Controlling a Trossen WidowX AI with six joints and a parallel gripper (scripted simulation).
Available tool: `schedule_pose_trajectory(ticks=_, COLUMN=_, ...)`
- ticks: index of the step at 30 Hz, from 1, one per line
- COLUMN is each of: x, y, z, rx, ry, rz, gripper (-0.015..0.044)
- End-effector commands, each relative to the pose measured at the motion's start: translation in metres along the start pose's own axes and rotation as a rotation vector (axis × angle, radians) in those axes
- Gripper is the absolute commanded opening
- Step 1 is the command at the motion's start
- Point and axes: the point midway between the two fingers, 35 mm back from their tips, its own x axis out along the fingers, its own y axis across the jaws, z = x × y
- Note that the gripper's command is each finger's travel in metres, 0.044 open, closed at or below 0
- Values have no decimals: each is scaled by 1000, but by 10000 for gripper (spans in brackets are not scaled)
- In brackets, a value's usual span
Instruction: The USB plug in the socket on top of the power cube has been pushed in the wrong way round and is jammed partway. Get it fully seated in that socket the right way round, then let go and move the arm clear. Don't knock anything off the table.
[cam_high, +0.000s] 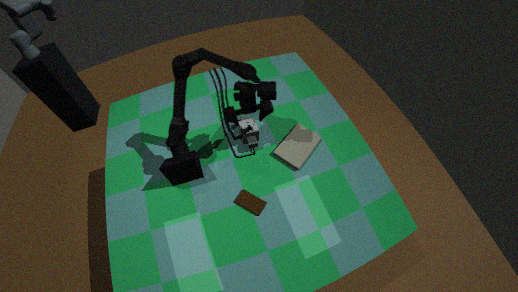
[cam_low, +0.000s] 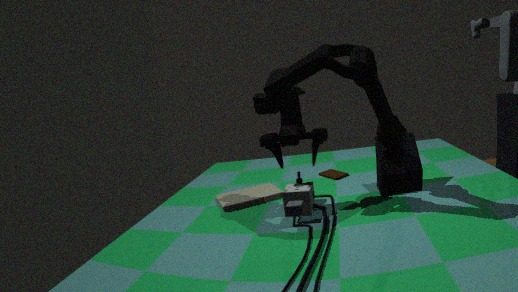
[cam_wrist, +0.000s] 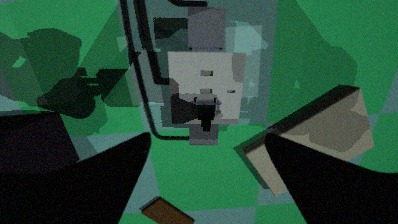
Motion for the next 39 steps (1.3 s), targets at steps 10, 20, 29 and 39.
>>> schedule_pose_trajectory(ticks=10, x=15, y=1, z=1, rx=3, ry=-5, rz=2, gripper=440)
schedule_pose_trajectory(ticks=20, x=21, y=1, z=1, rx=3, ry=-5, rz=2, gripper=440)
schedule_pose_trajectory(ticks=29, x=19, y=0, z=0, rx=0, ry=-1, rz=2, gripper=230)
schedule_pose_trajectory(ticks=39, x=19, y=0, z=0, rx=0, ry=-1, rz=2, gripper=0)
